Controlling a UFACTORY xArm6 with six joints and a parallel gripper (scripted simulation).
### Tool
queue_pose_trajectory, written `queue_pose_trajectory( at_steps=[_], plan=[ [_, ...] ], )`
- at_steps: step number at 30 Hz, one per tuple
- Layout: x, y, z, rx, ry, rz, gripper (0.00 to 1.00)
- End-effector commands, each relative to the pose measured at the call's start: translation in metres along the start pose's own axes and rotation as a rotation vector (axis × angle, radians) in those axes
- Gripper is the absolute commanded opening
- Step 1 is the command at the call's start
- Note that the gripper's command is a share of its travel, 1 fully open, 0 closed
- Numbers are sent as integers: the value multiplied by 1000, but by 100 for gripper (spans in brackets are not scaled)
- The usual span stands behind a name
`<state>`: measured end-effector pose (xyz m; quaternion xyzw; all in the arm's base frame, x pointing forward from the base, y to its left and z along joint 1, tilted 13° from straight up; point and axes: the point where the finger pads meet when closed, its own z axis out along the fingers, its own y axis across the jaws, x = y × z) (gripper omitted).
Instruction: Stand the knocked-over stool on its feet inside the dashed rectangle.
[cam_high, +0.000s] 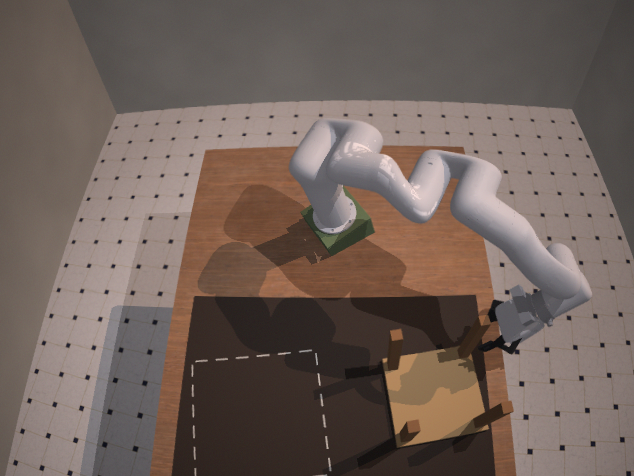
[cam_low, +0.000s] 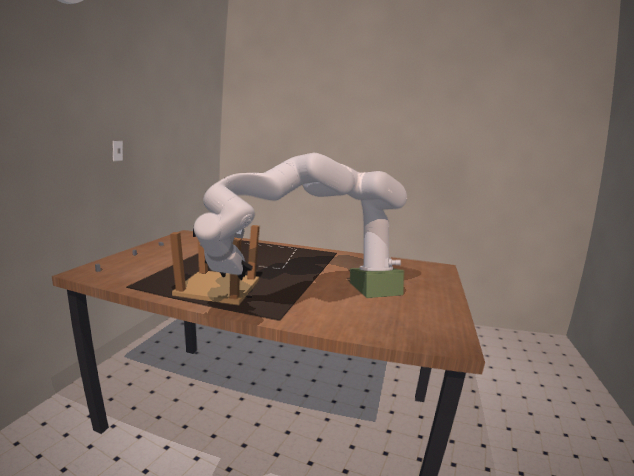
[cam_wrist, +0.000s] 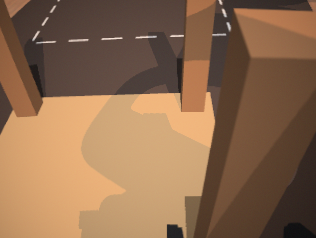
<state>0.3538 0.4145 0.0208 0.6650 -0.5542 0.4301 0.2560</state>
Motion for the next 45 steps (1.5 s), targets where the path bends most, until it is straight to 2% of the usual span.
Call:
queue_pose_trajectory(
  at_steps=[1, 13, 36, 45],
  plan=[
    [1, -1, -1, 2, -4, 3, 56],
    [1, -1, 5, 2, -4, 3, 56],
    [1, -1, 37, 2, -4, 3, 56],
    [1, -1, 40, 2, -4, 3, 56]
  ],
)
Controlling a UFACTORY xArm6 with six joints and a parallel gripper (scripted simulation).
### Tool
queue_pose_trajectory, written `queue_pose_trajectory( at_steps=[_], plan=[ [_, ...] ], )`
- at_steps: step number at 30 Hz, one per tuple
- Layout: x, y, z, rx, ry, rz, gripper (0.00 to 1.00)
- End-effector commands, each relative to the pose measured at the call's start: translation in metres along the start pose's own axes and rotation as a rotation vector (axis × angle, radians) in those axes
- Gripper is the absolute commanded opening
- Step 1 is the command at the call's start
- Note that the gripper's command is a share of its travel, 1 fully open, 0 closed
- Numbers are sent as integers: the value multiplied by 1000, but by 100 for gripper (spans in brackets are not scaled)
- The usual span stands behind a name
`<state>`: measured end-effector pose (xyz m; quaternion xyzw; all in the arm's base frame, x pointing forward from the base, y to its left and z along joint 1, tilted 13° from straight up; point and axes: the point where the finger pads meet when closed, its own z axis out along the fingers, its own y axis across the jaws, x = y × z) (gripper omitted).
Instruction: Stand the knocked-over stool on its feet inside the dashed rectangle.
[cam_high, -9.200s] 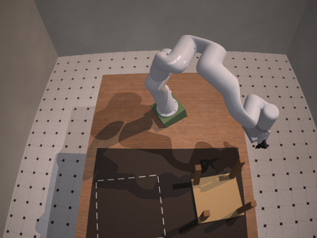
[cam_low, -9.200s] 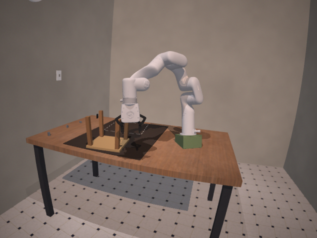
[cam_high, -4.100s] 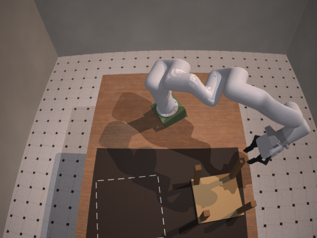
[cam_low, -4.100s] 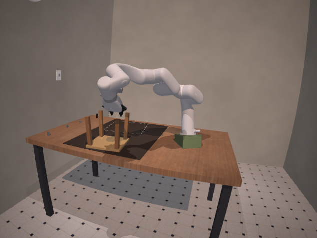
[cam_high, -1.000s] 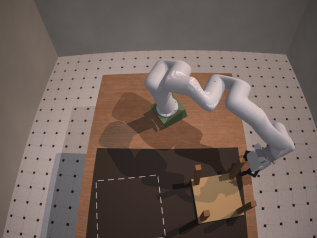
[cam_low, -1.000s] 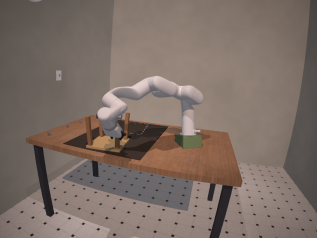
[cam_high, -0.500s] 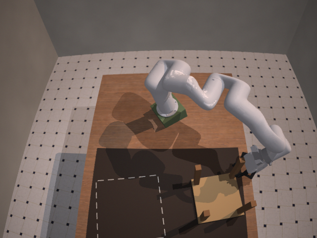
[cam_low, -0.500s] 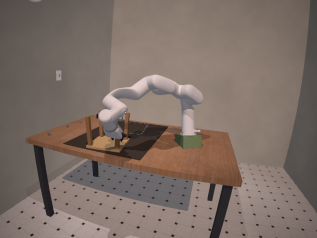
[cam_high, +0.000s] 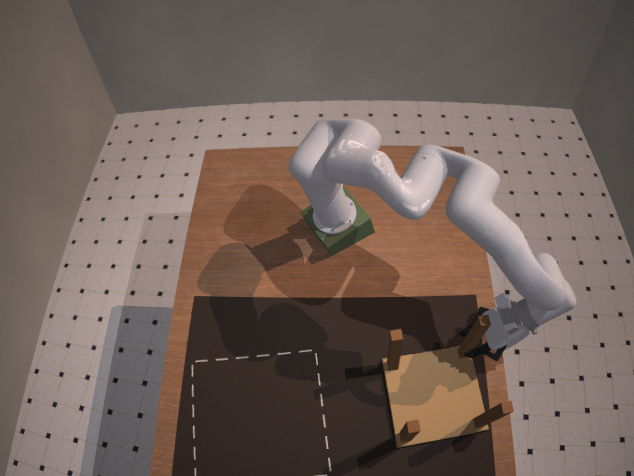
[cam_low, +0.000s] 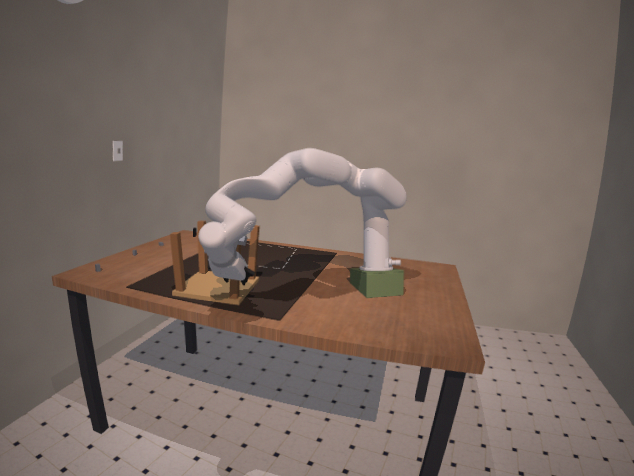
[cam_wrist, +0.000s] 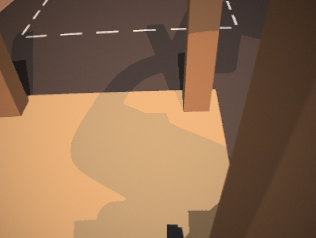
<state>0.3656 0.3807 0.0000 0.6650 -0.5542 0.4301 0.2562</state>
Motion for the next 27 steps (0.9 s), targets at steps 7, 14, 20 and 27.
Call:
queue_pose_trajectory(
  at_steps=[7, 14, 20, 27],
  plan=[
    [1, -1, -1, 2, -4, 3, 31],
    [1, -1, -1, 2, -4, 3, 28],
    [1, -1, -1, 2, -4, 3, 28],
    [1, -1, -1, 2, -4, 3, 28]
  ],
)
